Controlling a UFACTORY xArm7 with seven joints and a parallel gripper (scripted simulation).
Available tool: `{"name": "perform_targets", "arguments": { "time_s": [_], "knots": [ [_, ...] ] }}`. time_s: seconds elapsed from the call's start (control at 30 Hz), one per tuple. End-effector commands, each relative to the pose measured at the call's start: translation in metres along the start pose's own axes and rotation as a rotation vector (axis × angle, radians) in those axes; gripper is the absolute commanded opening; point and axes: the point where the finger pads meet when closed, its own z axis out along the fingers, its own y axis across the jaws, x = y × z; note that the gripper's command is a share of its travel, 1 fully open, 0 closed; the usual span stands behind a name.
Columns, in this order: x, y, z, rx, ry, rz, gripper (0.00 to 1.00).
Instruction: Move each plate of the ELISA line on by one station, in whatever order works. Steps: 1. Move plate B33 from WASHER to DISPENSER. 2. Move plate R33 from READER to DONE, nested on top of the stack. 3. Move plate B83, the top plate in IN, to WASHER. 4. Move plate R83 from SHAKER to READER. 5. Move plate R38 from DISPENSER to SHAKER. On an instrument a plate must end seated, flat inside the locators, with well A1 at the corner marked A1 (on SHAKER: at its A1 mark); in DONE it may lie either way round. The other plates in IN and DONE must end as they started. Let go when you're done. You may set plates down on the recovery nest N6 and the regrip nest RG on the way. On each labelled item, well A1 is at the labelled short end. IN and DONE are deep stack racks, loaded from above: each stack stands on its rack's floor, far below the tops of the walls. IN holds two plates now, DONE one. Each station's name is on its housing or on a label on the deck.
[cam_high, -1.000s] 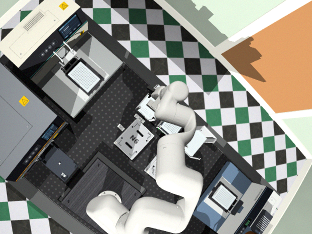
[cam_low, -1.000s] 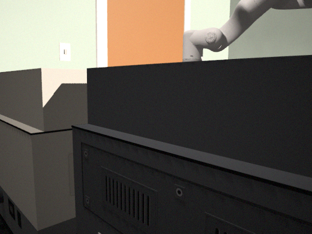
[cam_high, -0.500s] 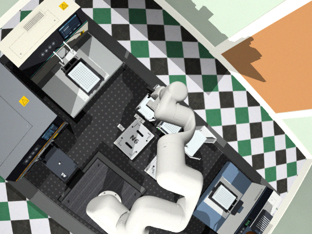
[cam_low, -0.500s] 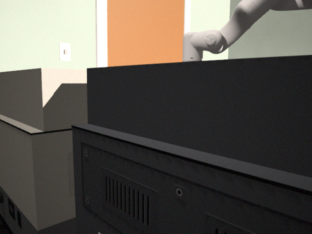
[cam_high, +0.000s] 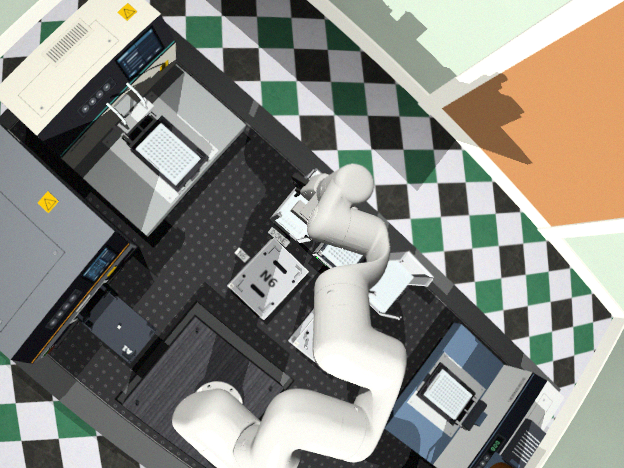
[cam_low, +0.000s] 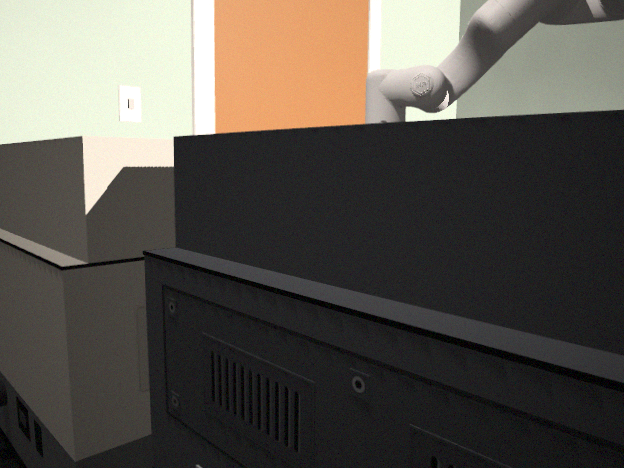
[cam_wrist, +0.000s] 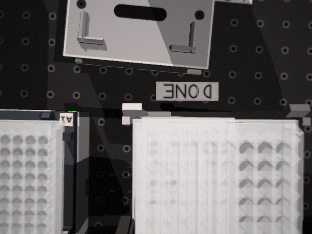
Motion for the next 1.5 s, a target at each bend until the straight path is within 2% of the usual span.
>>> {"name": "perform_targets", "arguments": {
  "time_s": [0.0,1.47],
  "knots": [
    [-0.002,0.001,-0.001,-0.001,-0.006,0.0,0.0],
    [-0.002,0.001,0.026,-0.001,-0.006,0.0,0.0]
  ]
}}
